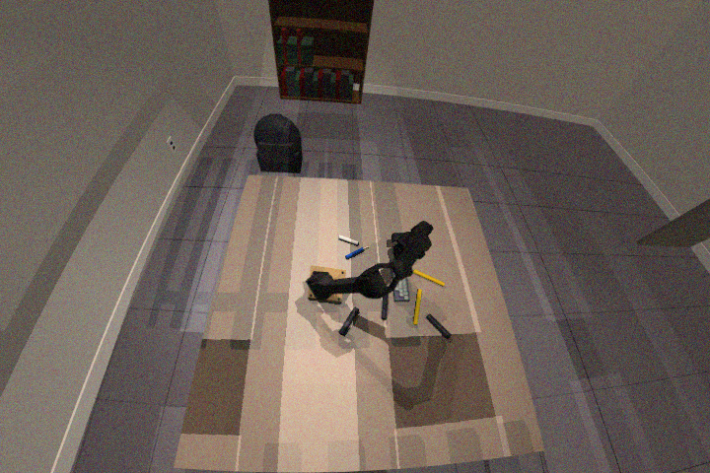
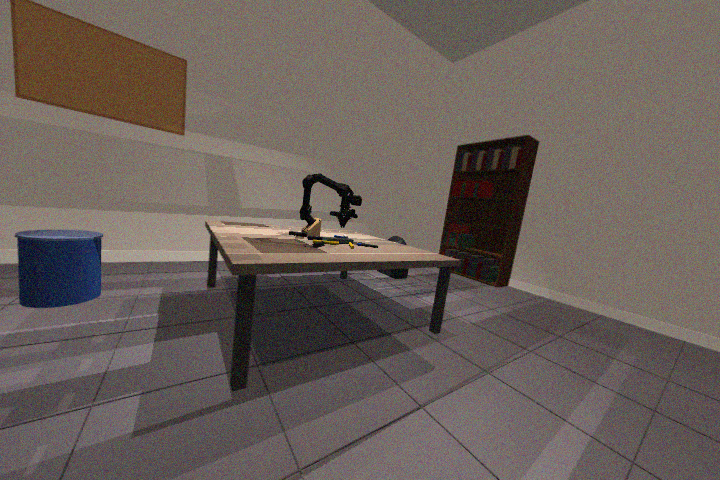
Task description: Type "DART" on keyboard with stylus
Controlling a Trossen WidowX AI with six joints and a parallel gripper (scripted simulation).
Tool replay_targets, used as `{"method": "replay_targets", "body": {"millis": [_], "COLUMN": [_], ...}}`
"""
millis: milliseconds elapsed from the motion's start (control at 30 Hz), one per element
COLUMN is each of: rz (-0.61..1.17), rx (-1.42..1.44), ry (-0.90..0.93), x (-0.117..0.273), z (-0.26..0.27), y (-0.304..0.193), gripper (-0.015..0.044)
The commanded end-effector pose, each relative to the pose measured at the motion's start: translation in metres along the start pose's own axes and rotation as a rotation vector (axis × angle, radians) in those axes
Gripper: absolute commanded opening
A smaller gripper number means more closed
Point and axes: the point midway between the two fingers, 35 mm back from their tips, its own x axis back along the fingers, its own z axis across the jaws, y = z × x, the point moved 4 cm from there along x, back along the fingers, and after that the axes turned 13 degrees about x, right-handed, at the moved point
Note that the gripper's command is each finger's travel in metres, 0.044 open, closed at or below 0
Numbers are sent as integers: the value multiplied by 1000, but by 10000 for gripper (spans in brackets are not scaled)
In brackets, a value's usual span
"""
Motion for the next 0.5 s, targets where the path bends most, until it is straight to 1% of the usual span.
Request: {"method": "replay_targets", "body": {"millis": [0, 33, 400, 467], "rz": [0, 0, 0, 0], "rx": [0, 0, 0, 0], "ry": [0, 0, 0, 0], "x": [0, 0, 0, 0], "z": [0, 0, 0, 0], "y": [0, 0, 0, 0], "gripper": [26, 0, 0, 53]}}
